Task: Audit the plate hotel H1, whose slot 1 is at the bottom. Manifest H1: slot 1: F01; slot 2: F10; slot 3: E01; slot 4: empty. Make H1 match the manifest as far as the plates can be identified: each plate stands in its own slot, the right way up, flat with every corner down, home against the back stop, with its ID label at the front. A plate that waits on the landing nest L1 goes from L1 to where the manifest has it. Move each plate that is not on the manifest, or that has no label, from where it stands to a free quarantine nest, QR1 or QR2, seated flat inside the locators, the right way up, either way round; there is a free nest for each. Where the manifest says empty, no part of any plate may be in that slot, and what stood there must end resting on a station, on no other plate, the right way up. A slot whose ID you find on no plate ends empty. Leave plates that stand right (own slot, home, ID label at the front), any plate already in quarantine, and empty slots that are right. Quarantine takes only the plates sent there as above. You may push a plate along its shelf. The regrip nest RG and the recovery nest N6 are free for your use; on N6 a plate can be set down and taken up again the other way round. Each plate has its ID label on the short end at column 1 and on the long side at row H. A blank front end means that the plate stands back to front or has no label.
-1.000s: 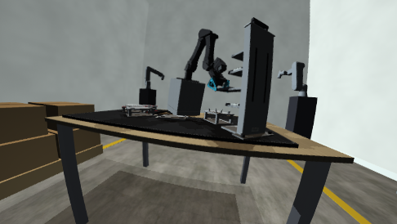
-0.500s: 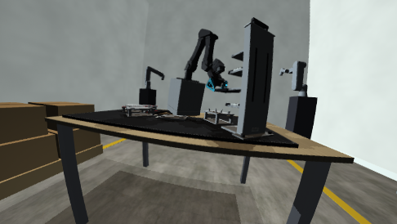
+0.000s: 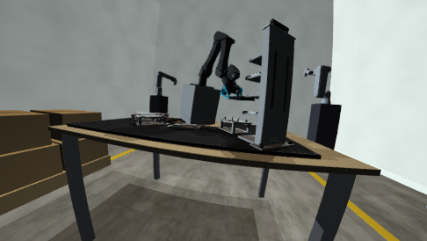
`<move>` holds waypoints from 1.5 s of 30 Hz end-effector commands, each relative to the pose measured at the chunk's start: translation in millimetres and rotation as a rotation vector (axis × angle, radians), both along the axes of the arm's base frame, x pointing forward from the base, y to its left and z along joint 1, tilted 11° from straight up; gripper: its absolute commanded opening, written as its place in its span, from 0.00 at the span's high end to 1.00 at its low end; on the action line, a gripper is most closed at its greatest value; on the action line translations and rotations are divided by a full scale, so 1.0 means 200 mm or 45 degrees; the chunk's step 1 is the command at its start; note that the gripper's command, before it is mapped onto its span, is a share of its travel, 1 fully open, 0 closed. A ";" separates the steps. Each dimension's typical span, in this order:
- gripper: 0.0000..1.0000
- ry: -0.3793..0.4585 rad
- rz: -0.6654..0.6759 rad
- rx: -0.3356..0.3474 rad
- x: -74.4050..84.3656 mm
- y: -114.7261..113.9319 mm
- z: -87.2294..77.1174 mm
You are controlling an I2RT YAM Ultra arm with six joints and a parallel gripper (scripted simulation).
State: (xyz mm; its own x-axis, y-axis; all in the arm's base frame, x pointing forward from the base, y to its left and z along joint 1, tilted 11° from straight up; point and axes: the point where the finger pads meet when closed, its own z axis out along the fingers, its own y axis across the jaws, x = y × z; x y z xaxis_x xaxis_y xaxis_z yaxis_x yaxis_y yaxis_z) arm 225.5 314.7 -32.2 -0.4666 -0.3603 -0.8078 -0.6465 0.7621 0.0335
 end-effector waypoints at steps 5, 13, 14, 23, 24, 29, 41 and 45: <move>0.14 -0.028 -0.007 0.046 -0.01 0.01 0.03; 0.14 -0.027 -0.007 0.046 -0.05 -0.02 0.01; 0.14 -0.027 -0.007 0.046 -0.05 -0.03 0.01; 0.14 -0.027 -0.007 0.045 -0.09 -0.06 -0.01; 0.14 -0.027 -0.007 0.045 -0.09 -0.06 -0.01; 0.14 -0.027 -0.007 0.045 -0.11 -0.08 -0.03; 0.14 -0.026 -0.007 0.045 -0.11 -0.08 -0.05; 0.14 -0.026 -0.007 0.045 -0.11 -0.07 -0.06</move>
